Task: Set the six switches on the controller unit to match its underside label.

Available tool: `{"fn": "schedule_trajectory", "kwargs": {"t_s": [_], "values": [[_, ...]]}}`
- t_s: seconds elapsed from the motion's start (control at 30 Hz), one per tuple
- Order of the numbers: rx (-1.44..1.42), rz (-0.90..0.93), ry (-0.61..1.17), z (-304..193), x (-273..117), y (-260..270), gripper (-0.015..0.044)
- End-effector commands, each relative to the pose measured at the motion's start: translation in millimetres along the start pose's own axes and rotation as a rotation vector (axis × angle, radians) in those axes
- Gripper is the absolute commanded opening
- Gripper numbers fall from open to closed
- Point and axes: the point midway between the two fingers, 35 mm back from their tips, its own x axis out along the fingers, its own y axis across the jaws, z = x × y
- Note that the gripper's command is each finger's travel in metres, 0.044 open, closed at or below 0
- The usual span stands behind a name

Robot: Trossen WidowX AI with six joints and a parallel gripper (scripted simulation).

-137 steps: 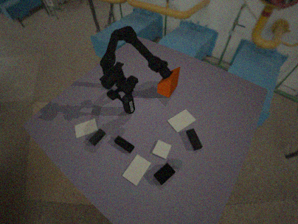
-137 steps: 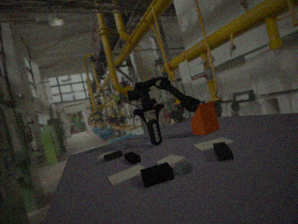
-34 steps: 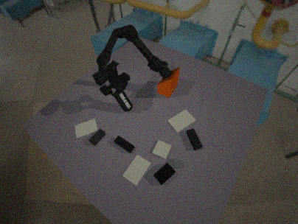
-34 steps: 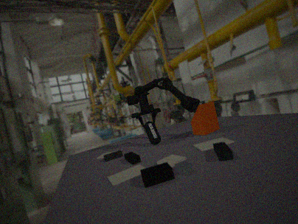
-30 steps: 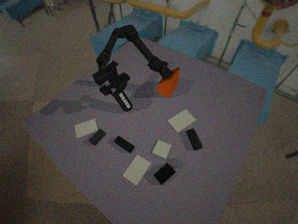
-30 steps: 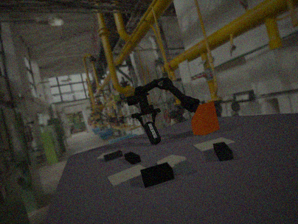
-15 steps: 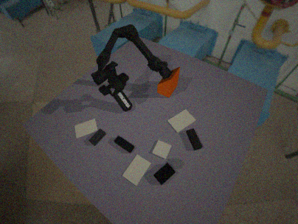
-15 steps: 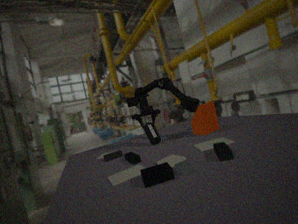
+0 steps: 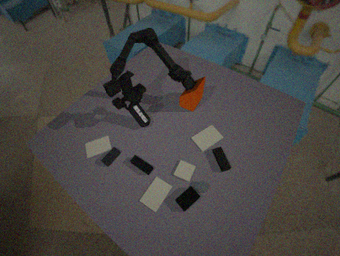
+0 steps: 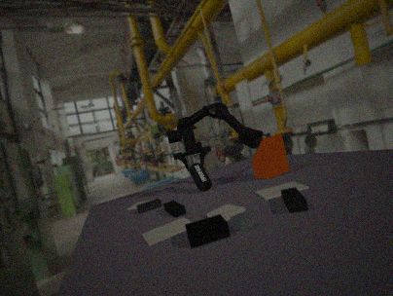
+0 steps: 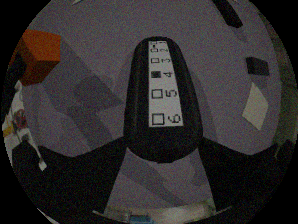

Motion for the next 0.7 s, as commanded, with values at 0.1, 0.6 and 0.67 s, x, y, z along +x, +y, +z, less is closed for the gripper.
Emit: {"fn": "schedule_trajectory", "kwargs": {"t_s": [0.1, 0.6, 0.67], "values": [[-0.012, 0.008, -0.012, 0, 7, 3, 0.0338], [-0.012, 0.008, -0.011, -8, 16, 3, 0.0338], [-0.011, 0.008, -0.011, -9, 17, 3, 0.0338]]}}
